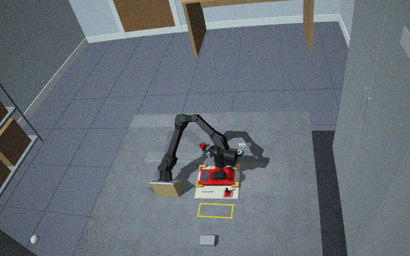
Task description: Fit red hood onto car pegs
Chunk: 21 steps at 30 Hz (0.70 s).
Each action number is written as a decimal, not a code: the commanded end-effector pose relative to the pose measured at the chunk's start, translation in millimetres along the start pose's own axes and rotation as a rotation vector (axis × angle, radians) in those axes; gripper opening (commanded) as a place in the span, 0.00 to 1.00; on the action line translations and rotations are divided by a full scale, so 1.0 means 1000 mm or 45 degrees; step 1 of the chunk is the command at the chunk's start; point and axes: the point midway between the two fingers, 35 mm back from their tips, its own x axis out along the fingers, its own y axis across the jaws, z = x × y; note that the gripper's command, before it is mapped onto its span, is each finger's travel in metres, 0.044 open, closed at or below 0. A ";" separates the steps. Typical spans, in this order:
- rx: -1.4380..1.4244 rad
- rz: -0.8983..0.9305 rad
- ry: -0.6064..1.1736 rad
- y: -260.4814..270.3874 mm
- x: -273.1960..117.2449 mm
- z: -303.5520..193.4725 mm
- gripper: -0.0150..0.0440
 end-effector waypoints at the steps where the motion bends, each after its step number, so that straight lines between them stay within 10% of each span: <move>1: 0.009 0.004 -0.001 0.000 0.002 0.000 0.25; 21: 0.009 0.004 -0.001 0.000 0.009 0.000 0.25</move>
